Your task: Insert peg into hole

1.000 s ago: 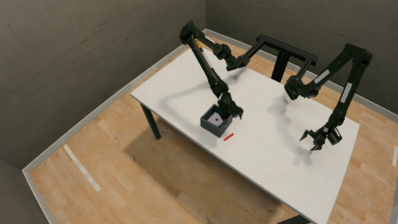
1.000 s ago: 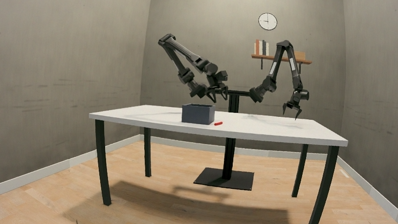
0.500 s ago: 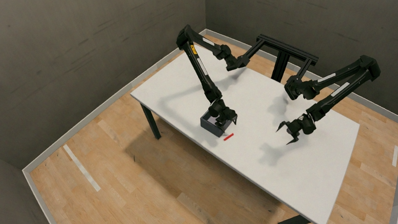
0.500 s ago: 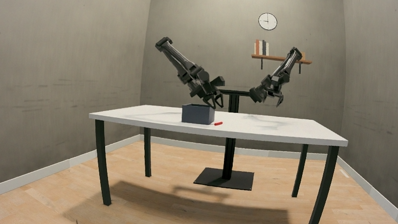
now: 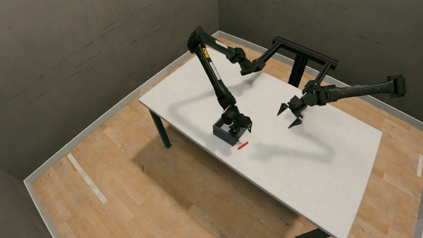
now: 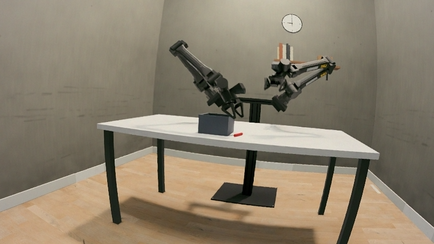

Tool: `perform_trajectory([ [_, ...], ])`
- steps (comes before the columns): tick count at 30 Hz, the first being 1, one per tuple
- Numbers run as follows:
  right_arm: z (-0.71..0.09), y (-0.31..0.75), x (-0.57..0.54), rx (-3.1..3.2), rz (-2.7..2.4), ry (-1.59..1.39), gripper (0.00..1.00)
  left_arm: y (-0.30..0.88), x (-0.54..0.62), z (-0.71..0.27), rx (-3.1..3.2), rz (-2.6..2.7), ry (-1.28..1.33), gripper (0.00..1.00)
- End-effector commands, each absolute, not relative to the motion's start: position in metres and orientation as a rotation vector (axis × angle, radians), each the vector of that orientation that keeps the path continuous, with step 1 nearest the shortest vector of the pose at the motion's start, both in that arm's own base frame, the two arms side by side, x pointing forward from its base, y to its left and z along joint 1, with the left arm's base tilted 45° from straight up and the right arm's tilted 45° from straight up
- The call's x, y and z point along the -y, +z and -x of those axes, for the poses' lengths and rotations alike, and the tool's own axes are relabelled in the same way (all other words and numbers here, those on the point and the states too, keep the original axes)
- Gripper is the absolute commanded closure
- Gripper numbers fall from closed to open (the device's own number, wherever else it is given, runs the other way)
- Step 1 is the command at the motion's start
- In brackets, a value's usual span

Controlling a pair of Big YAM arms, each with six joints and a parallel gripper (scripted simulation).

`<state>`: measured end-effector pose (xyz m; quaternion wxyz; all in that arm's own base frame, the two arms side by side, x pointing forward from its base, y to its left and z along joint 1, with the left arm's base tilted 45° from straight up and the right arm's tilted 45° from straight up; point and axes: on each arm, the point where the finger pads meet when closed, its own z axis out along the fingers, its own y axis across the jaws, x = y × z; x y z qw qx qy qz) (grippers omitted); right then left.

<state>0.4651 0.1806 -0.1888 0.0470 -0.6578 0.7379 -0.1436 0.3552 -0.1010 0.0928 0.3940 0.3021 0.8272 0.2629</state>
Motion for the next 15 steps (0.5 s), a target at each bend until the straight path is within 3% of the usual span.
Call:
perform_trajectory([
  [1, -0.486, -0.18, -0.199, -2.192, 1.984, -0.447, 0.0, 0.091, 0.149, -0.341, -2.035, -0.738, 0.6, 0.0],
  [15, -0.477, -0.183, -0.194, -2.206, 2.002, -0.443, 0.0, 0.095, 0.224, -0.279, -1.845, -0.812, 0.542, 0.0],
])
